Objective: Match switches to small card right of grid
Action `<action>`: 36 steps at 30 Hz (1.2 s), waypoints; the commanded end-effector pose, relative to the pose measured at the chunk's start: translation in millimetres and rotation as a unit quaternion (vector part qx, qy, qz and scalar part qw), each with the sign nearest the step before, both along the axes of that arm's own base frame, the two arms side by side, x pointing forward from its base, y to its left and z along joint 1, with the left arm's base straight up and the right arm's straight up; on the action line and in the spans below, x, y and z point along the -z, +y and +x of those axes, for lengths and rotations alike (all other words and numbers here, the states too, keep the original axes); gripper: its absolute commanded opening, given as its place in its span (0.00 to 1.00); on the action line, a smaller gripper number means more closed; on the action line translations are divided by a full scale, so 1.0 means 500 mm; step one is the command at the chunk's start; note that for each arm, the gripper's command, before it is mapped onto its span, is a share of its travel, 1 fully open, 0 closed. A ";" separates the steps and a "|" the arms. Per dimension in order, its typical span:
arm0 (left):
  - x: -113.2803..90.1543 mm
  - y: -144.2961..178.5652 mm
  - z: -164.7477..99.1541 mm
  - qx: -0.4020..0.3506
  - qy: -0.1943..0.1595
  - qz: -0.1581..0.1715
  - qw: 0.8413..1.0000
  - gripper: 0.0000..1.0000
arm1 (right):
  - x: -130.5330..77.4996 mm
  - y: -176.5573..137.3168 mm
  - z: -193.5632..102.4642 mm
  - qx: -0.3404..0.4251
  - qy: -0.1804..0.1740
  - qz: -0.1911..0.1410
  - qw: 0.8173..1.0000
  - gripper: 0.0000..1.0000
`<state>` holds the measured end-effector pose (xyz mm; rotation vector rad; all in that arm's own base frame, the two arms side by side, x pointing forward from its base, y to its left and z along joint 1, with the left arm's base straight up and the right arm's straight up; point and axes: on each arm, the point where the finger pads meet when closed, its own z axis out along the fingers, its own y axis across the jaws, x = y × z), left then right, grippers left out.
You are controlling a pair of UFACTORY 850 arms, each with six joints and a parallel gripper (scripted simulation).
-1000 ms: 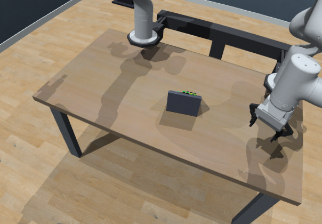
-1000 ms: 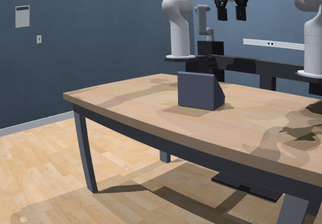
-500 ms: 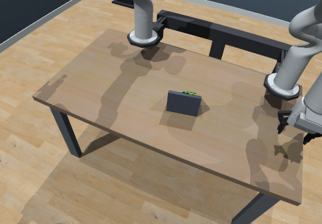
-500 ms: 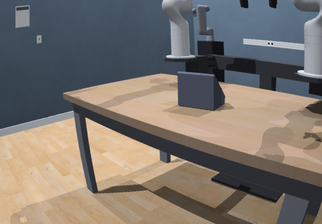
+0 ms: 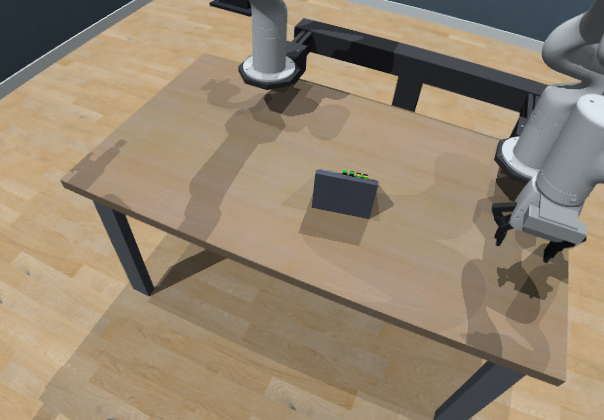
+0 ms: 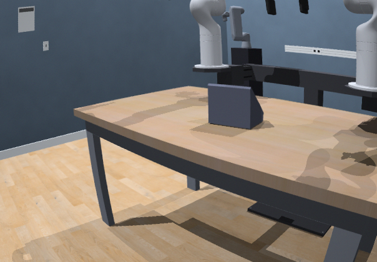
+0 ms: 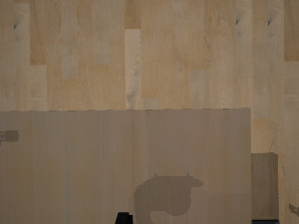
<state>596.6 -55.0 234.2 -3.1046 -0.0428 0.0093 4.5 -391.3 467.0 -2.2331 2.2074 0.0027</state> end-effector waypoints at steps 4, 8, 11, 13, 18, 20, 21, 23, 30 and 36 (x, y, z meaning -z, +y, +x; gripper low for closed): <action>0.017 -0.066 -0.007 -0.008 -0.001 0.012 1.000 1.00 | -0.002 -0.001 0.000 0.000 0.000 -0.001 1.000 1.00; 0.028 -0.104 -0.014 -0.012 -0.003 0.018 1.000 1.00 | -0.002 -0.001 0.000 0.000 0.000 -0.001 1.000 1.00; 0.033 -0.123 -0.018 -0.015 -0.003 0.021 1.000 1.00 | -0.002 -0.001 0.000 0.000 0.000 -0.001 1.000 1.00; 0.036 -0.133 -0.020 -0.016 -0.004 0.023 1.000 1.00 | -0.002 -0.001 0.000 0.000 0.000 -0.001 1.000 1.00; 0.049 -0.181 -0.031 -0.021 -0.007 0.031 0.999 1.00 | -0.002 -0.001 0.000 0.000 0.000 -0.001 1.000 1.00; 0.055 -0.200 -0.036 -0.023 -0.008 0.034 0.999 1.00 | -0.002 -0.001 0.000 0.000 0.000 -0.001 1.000 1.00; 0.057 -0.210 -0.039 -0.024 -0.009 0.035 0.999 1.00 | -0.002 -0.001 0.000 0.000 0.000 -0.001 1.000 1.00; 0.063 -0.229 -0.045 -0.026 -0.010 0.038 0.999 1.00 | -0.002 -0.001 0.000 0.000 0.000 -0.001 1.000 1.00; 0.076 -0.277 -0.060 -0.032 -0.015 0.045 0.998 1.00 | -0.002 -0.001 0.000 0.000 0.000 -0.001 1.000 1.00; 0.093 -0.334 -0.082 -0.037 -0.022 0.052 0.998 1.00 | -0.002 -0.001 0.000 0.000 0.000 -0.001 1.000 1.00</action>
